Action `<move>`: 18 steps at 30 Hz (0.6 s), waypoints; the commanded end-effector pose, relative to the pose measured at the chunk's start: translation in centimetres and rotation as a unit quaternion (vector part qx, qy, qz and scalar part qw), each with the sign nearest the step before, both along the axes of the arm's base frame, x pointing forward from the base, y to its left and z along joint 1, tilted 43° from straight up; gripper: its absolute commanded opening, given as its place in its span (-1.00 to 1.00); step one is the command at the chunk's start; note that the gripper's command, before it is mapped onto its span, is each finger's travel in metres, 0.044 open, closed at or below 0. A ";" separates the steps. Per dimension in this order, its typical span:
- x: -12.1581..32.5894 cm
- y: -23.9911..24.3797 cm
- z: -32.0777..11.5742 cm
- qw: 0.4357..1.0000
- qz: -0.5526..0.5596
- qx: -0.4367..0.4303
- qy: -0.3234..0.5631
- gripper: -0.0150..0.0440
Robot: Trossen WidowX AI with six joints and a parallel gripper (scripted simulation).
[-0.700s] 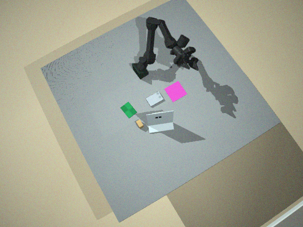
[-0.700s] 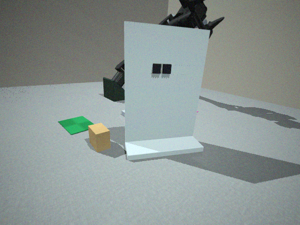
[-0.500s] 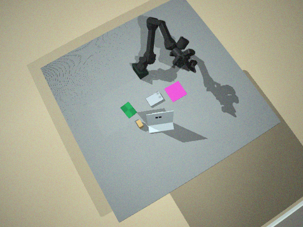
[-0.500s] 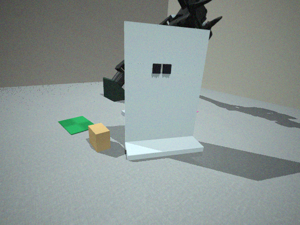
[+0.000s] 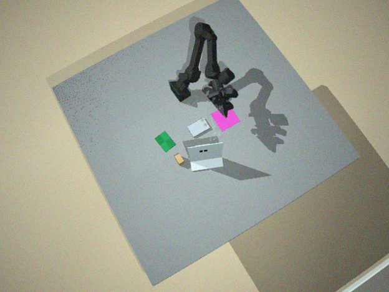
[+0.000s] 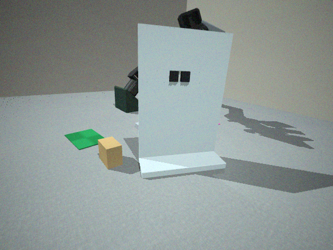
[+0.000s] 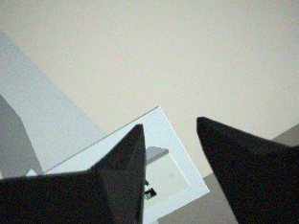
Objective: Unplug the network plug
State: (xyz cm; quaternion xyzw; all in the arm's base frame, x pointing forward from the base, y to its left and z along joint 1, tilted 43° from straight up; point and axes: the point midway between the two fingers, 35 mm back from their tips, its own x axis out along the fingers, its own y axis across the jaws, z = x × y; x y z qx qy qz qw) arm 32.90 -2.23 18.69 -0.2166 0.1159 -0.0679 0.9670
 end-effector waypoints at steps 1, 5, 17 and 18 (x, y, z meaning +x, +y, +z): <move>-0.7 -0.6 -3.5 0.998 -0.011 -0.050 0.047 0.04; -1.8 -1.3 -7.0 0.990 -0.017 -0.102 0.098 0.04; -4.6 -2.3 -12.2 0.965 -0.017 -0.185 0.183 0.04; -4.4 -2.3 -12.2 0.965 -0.017 -0.185 0.183 0.04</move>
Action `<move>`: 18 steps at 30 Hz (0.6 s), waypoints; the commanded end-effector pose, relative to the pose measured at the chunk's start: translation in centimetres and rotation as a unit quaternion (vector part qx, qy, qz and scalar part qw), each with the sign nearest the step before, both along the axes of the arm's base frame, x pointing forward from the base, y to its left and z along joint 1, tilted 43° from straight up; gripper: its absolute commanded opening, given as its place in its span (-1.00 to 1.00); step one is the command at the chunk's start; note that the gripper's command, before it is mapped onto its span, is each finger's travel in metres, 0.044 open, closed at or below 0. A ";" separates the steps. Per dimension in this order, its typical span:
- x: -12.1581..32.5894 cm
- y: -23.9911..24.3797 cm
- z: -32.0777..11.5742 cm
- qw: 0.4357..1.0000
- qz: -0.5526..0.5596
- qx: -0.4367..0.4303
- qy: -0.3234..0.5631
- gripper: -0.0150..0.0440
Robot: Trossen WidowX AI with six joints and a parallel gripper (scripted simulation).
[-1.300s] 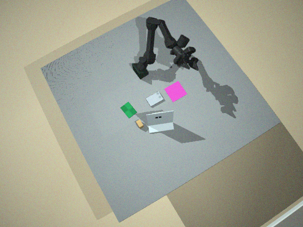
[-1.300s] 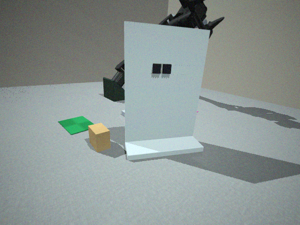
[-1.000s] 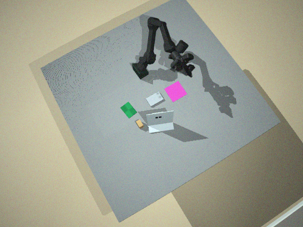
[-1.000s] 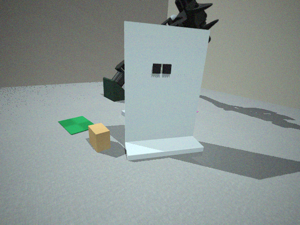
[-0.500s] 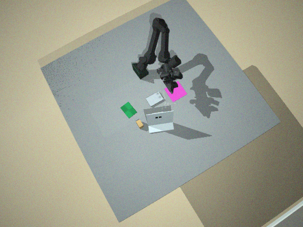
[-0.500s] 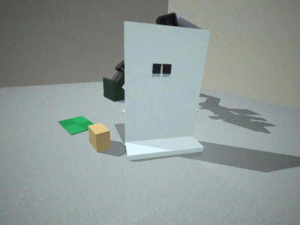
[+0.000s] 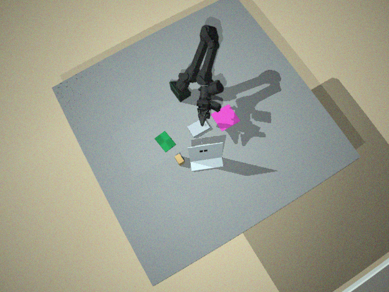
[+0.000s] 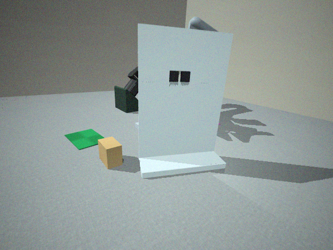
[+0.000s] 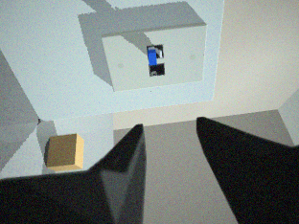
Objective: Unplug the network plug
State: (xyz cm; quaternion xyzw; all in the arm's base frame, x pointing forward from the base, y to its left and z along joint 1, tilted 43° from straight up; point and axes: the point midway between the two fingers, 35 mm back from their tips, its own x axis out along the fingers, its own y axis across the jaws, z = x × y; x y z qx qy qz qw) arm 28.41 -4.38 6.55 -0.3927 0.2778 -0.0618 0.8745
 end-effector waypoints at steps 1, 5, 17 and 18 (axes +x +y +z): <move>0.2 -0.2 -0.1 1.000 -0.001 -0.007 0.003 0.04; 1.2 -0.3 -0.2 1.000 -0.001 -0.007 0.002 0.04; 4.1 -0.7 -1.0 1.000 -0.001 -0.007 0.002 0.04; 4.3 -0.8 -1.1 1.000 -0.001 -0.007 0.002 0.04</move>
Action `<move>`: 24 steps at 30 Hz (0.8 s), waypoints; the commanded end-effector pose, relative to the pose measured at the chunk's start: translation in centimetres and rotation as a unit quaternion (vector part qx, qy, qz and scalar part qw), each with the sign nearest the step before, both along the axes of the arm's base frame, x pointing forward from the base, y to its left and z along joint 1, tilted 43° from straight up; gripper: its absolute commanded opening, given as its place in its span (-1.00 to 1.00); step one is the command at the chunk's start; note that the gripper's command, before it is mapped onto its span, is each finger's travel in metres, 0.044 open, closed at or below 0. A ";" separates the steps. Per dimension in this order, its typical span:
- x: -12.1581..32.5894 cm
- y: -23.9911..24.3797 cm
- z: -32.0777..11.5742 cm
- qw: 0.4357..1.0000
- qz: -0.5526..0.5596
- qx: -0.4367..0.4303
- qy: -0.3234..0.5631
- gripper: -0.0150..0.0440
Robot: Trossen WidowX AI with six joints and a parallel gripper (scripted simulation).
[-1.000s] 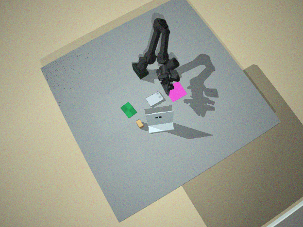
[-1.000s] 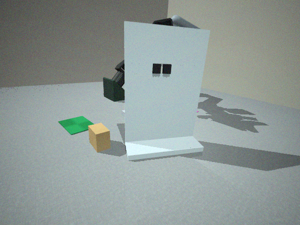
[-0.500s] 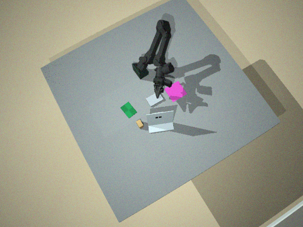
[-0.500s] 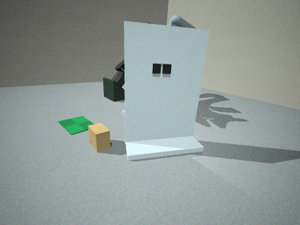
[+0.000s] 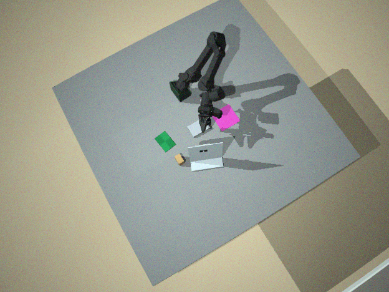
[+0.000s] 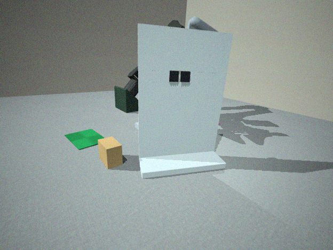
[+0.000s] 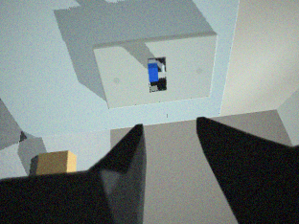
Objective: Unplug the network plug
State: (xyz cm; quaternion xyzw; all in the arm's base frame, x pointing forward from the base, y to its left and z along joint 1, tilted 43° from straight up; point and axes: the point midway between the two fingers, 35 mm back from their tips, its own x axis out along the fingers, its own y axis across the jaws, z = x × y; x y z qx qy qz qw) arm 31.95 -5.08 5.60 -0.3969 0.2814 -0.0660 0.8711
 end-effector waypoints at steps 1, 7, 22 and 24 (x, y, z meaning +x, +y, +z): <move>1.0 -0.1 -0.3 1.000 0.003 -0.001 -0.001 0.04; 2.0 -0.4 -0.8 1.000 0.003 -0.001 -0.002 0.04; 3.8 -0.6 -1.1 1.000 0.002 -0.001 -0.002 0.04; 4.1 -0.7 -1.2 1.000 0.002 -0.001 -0.002 0.04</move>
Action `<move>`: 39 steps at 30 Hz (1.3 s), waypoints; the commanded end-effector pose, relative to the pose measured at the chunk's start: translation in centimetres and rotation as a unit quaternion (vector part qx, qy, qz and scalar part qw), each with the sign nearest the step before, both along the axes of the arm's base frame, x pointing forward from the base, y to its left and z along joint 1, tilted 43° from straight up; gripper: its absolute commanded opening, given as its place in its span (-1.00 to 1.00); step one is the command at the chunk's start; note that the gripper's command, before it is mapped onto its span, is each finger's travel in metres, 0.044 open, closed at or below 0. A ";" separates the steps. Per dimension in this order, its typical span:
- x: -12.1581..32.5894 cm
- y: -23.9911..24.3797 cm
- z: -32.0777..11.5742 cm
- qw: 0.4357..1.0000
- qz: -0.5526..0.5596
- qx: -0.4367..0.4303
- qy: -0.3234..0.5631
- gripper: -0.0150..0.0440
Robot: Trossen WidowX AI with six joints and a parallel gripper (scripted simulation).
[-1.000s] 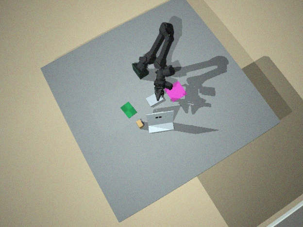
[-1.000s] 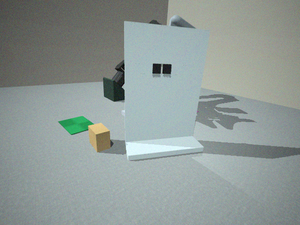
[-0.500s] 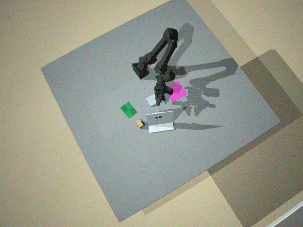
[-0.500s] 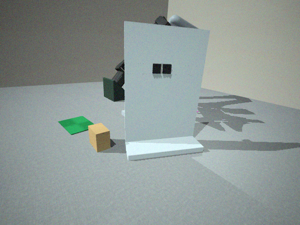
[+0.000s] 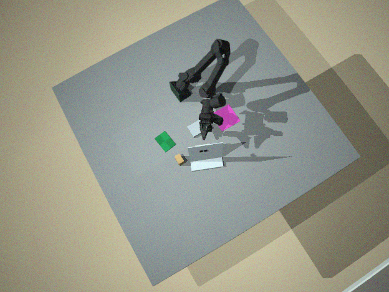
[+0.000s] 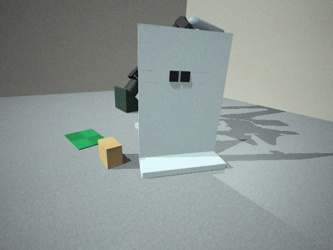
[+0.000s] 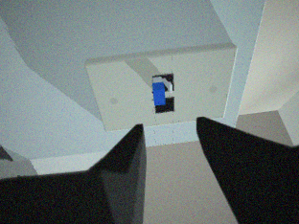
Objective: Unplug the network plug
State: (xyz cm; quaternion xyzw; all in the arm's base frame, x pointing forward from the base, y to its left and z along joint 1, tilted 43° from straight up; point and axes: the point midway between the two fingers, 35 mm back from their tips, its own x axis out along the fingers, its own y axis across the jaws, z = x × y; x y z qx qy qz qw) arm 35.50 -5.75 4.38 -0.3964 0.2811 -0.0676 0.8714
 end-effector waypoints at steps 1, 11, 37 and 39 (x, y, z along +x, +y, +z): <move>0.6 0.0 0.0 1.000 0.003 -0.001 -0.001 0.04; 1.9 -0.2 -0.4 1.000 0.004 -0.001 -0.002 0.04; 4.2 -0.6 -1.2 1.000 0.004 -0.002 -0.003 -0.12; 4.2 -0.6 -1.2 1.000 0.004 -0.002 -0.003 -0.17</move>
